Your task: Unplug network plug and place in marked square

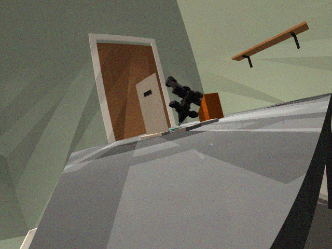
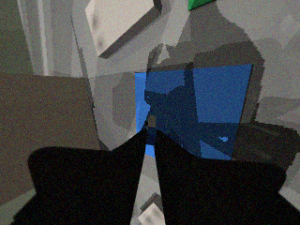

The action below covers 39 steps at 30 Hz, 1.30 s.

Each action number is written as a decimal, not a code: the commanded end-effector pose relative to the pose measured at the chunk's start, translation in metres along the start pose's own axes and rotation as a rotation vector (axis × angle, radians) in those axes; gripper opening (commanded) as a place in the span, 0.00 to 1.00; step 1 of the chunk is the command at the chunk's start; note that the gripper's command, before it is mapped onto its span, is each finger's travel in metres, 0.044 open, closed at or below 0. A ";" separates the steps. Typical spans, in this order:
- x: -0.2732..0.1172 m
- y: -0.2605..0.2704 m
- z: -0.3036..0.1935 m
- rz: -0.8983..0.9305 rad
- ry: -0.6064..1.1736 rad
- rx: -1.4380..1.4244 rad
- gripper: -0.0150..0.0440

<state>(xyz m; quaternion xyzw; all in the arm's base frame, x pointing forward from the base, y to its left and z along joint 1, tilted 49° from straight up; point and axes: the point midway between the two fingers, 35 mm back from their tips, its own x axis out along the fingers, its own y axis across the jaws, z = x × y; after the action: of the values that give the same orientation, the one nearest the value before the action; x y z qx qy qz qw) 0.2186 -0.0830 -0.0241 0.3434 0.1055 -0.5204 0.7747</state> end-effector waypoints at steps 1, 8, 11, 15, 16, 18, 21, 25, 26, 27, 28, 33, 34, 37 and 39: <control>0.002 -0.004 -0.001 -0.004 0.005 -0.012 0.25; 0.005 -0.007 0.001 -0.002 0.003 -0.013 0.25; 0.006 -0.008 0.001 -0.001 0.002 -0.013 0.25; 0.007 -0.010 0.002 0.000 0.001 -0.014 0.25; 0.008 -0.010 0.003 0.001 0.001 -0.014 0.25; 0.009 -0.011 0.003 0.001 0.000 -0.014 0.25; 0.010 -0.012 0.004 0.003 -0.002 -0.015 0.25; 0.011 -0.012 0.004 0.003 -0.002 -0.015 0.25; 0.011 -0.012 0.005 0.003 -0.002 -0.015 0.25; 0.011 -0.012 0.005 0.003 -0.002 -0.015 0.25; 0.012 -0.012 0.005 0.003 -0.002 -0.015 0.25; 0.013 -0.012 0.006 0.003 -0.002 -0.015 0.25; 0.014 -0.012 0.006 0.003 -0.002 -0.015 0.25; 0.013 -0.011 0.007 0.004 -0.008 -0.007 0.25; 0.013 -0.011 0.007 0.004 -0.008 -0.007 0.25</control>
<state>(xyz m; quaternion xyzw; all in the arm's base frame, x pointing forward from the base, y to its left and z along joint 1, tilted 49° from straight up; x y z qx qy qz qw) 0.2135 -0.1000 -0.0305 0.3385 0.1041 -0.5194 0.7777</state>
